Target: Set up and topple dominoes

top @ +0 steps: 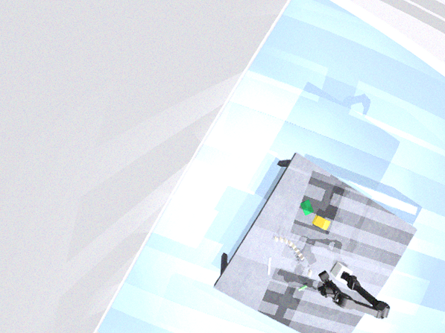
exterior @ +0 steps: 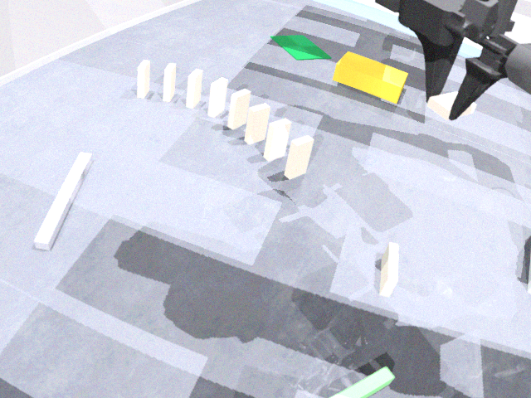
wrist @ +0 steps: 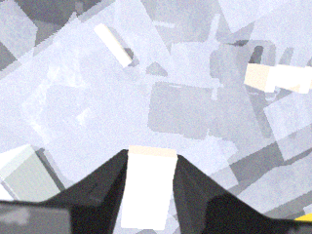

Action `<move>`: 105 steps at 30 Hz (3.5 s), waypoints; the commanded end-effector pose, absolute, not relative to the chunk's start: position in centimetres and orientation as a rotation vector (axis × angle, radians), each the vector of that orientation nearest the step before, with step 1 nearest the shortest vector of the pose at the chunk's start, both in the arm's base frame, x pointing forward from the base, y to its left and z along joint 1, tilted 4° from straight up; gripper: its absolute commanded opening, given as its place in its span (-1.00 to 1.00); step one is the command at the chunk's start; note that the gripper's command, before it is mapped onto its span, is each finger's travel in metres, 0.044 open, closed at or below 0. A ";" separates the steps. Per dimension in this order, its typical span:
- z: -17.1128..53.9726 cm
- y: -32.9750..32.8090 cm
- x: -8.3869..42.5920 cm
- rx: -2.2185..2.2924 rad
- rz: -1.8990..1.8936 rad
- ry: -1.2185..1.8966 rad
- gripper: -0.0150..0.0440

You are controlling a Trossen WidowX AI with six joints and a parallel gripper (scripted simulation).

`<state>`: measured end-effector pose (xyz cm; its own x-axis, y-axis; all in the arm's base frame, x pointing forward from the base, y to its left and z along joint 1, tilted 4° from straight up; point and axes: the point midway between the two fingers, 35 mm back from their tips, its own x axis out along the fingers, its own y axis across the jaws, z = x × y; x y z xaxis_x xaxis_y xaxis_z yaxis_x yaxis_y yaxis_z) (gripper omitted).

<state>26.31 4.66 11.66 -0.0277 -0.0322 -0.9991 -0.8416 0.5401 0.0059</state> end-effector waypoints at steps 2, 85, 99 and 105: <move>12.2 -1.3 27.1 -0.607 0.562 1.526 -0.13; 7.9 -21.8 21.4 0.071 -0.043 0.222 -0.13; 9.3 -17.8 18.3 -0.058 0.038 0.058 -0.13; 9.3 -17.7 18.2 -0.059 0.040 0.056 -0.13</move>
<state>18.34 -17.99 9.35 0.9976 0.0320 -0.0611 -0.0360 0.9972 -0.0653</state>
